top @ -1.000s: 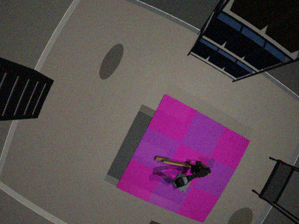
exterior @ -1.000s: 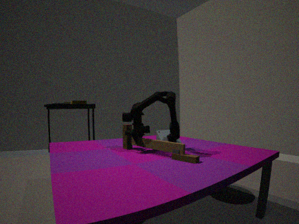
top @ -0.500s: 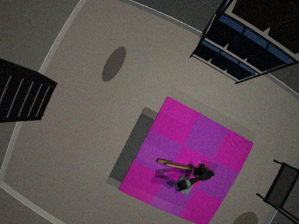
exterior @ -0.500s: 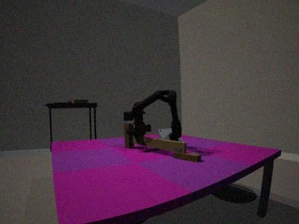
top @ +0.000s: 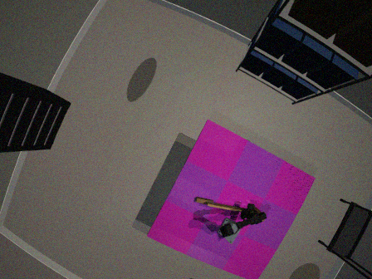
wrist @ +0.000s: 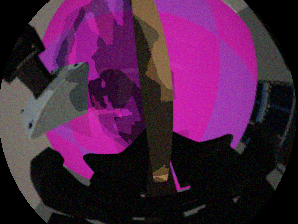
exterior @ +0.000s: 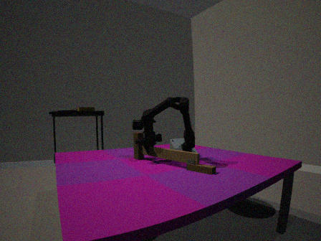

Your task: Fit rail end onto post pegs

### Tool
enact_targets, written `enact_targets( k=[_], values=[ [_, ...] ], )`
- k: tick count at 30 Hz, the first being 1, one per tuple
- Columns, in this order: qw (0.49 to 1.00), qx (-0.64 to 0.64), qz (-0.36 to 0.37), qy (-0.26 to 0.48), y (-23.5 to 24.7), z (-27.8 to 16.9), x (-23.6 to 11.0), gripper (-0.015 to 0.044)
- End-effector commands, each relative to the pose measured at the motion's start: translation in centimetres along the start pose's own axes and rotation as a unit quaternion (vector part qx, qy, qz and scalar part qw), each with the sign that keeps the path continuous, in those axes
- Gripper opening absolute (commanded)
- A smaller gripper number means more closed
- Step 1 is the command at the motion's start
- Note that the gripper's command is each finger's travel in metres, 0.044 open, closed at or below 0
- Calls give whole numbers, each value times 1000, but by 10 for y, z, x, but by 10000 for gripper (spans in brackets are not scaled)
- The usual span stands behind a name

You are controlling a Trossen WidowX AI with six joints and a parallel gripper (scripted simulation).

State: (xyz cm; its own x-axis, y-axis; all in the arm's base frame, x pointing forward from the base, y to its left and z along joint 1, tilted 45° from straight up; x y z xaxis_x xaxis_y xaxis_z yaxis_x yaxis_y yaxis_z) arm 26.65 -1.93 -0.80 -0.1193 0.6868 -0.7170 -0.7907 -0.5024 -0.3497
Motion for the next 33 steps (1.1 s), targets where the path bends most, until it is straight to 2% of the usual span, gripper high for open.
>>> enact_targets(
  k=[1,33],
  values=[
    [1000,-1,-3,4,-1,-4,-3,0],
    [1000,-2,-3,5,1,-12,-3,0]
  ],
)
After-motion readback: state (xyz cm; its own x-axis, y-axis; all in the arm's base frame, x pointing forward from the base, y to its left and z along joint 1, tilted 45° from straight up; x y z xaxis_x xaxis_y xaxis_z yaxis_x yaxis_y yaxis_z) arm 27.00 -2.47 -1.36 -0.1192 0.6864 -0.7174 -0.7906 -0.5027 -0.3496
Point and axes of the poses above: the point midway between the two fingers, 35 mm back from their tips, its own x axis out along the fingers, its own y axis across the jaws, z = x × y, the point moved 2 cm from there along -x, back along the fingers, and after that the axes turned 13 degrees about -x, right-handed, at the moved point
